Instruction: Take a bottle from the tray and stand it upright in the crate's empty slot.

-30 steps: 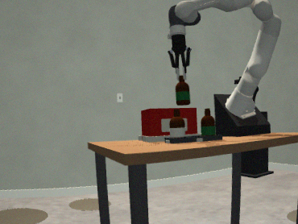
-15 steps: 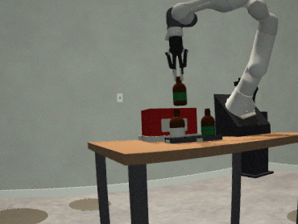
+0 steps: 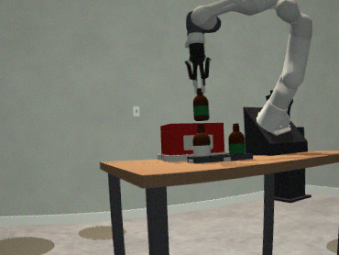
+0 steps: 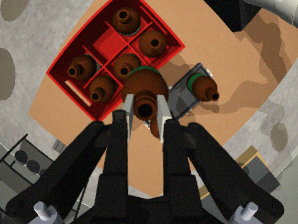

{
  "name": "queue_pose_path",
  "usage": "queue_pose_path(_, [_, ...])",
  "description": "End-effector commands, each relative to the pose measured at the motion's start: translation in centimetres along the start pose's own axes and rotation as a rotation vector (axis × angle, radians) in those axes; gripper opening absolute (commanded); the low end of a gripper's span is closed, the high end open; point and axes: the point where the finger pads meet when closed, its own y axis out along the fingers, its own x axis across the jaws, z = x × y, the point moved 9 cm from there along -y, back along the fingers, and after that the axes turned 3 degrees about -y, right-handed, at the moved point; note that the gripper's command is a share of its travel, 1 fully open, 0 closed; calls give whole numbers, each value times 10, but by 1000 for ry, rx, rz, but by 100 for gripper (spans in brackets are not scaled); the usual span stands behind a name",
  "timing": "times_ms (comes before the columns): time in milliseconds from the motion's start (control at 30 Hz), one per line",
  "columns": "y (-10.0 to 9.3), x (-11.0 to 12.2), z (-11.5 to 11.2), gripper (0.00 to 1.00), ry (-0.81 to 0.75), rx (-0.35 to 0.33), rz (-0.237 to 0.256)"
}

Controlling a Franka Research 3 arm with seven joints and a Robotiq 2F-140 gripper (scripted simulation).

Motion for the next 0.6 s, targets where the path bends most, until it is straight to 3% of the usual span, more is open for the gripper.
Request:
queue_pose_path(0, [-4,-9,8,0,-15,2,12])
queue_pose_path(567, [-4,-35,31,0,-15,2,12])
